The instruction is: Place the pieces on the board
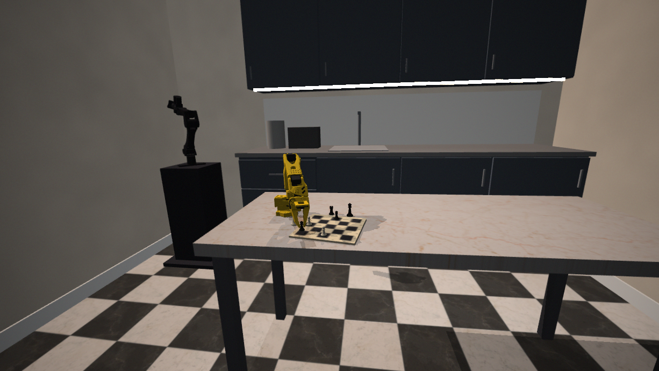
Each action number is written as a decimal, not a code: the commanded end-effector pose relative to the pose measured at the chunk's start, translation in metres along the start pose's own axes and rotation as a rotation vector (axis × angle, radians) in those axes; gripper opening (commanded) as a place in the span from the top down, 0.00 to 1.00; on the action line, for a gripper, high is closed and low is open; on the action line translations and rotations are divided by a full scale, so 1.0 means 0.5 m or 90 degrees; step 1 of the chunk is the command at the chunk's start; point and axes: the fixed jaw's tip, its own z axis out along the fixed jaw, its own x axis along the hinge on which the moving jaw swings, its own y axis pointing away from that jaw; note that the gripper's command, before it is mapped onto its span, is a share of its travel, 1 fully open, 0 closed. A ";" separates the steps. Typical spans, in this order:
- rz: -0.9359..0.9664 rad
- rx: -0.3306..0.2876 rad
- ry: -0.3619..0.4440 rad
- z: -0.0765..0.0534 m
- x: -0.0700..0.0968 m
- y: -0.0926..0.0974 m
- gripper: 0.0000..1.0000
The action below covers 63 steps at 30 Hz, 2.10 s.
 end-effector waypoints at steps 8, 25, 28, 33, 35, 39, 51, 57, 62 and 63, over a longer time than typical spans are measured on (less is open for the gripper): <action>-0.008 -0.004 0.014 0.005 0.023 0.005 1.00; -0.008 -0.004 0.014 -0.003 0.012 0.004 1.00; -0.008 -0.004 0.014 -0.003 0.009 0.004 1.00; -0.008 -0.004 0.013 -0.007 -0.002 0.004 1.00; -0.008 -0.004 0.013 -0.007 -0.003 0.004 1.00; -0.008 -0.004 0.013 -0.007 -0.003 0.004 1.00; -0.008 -0.004 0.013 -0.001 0.001 0.004 1.00; -0.008 -0.004 0.013 0.003 0.003 0.004 1.00; -0.008 -0.004 0.013 0.007 0.006 0.004 1.00; -0.008 -0.004 0.013 0.007 0.006 0.004 1.00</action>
